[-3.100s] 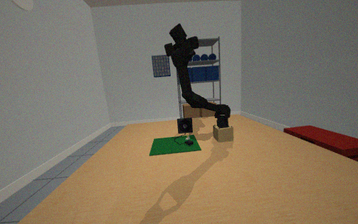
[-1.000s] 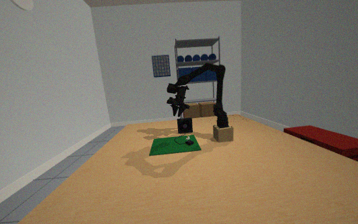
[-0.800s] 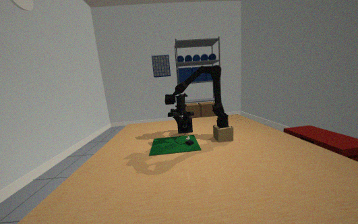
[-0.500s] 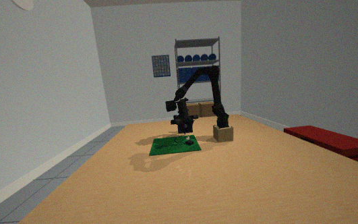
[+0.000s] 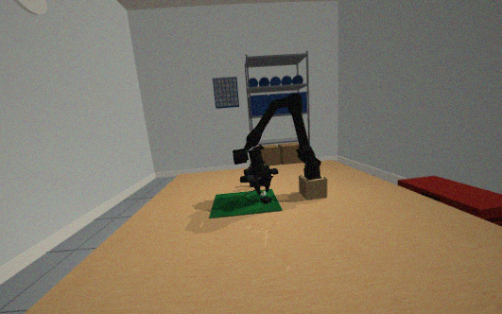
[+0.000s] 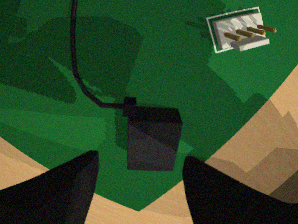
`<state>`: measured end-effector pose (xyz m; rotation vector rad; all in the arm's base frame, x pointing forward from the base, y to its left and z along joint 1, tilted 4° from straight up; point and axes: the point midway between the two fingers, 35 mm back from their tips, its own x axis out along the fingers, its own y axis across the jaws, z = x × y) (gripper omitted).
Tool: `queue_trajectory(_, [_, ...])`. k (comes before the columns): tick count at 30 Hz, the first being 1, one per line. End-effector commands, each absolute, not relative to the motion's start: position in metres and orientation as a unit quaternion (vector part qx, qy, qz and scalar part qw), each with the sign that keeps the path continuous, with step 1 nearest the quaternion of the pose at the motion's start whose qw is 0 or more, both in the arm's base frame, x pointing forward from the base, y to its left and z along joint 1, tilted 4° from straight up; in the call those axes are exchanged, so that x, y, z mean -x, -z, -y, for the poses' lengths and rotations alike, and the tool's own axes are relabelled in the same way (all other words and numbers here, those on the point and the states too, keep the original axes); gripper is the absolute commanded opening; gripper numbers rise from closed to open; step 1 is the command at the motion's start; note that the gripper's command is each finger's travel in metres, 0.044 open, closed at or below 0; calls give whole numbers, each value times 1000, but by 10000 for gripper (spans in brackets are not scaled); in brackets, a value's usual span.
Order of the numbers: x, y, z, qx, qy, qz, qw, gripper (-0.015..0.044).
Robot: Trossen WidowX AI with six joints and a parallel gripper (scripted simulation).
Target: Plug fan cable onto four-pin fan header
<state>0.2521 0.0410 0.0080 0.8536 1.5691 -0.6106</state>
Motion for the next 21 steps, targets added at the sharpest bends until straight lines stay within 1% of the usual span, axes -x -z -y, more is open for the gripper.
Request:
queue_trajectory(1, [-249,1,-40,-364,267,-676,583,210])
queue_trajectory(21, [-251,29,-40,-364,267,-676,583,210])
